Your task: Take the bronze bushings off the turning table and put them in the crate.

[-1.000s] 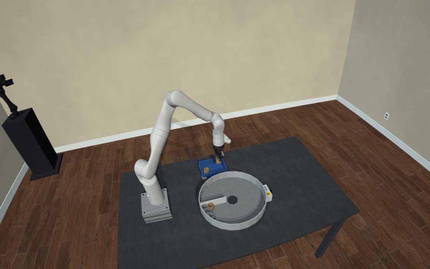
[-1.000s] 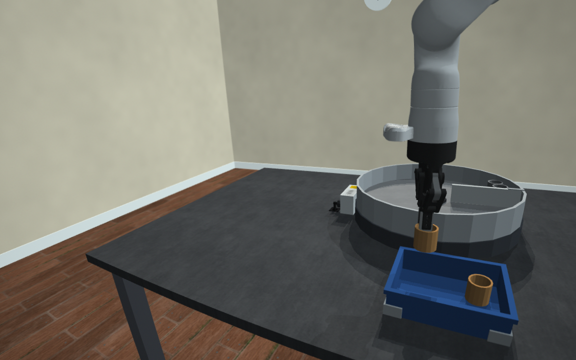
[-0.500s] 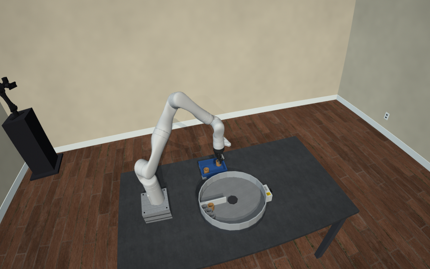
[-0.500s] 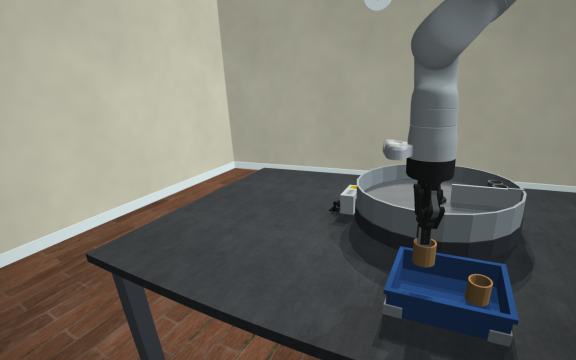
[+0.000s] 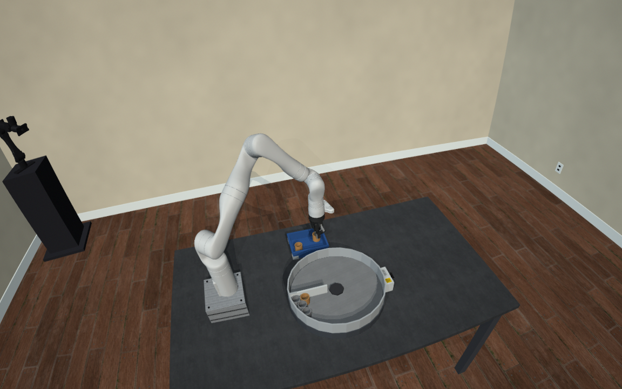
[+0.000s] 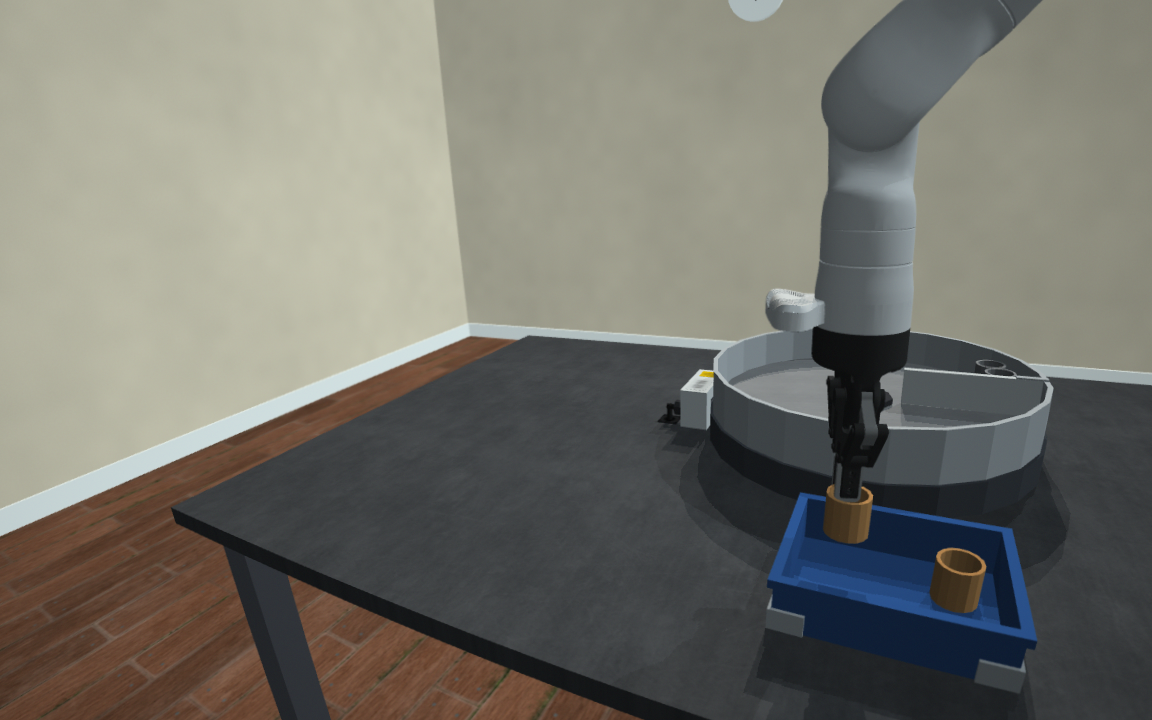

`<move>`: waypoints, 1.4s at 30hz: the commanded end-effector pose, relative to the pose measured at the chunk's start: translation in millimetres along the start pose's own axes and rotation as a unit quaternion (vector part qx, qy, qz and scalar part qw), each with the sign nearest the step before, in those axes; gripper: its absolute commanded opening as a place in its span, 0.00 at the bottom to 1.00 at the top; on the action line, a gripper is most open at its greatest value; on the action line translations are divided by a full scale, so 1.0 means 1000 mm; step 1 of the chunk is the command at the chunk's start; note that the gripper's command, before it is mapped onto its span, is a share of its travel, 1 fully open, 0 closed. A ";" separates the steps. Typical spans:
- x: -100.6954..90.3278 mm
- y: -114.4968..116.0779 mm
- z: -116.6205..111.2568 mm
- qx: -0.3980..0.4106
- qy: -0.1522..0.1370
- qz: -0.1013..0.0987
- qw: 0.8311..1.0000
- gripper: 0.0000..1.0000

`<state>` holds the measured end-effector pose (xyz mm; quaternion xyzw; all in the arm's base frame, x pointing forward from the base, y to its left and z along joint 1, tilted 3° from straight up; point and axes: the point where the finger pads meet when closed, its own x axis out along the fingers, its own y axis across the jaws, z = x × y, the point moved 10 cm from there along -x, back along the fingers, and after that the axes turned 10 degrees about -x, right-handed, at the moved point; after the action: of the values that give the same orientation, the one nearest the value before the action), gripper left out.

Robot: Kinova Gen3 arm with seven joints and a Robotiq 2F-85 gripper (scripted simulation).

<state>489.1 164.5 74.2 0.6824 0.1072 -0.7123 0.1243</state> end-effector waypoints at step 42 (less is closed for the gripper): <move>0.018 0.000 0.000 0.000 0.000 0.000 1.000 0.00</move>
<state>488.4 163.5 56.3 0.6823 0.1068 -0.7125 0.1243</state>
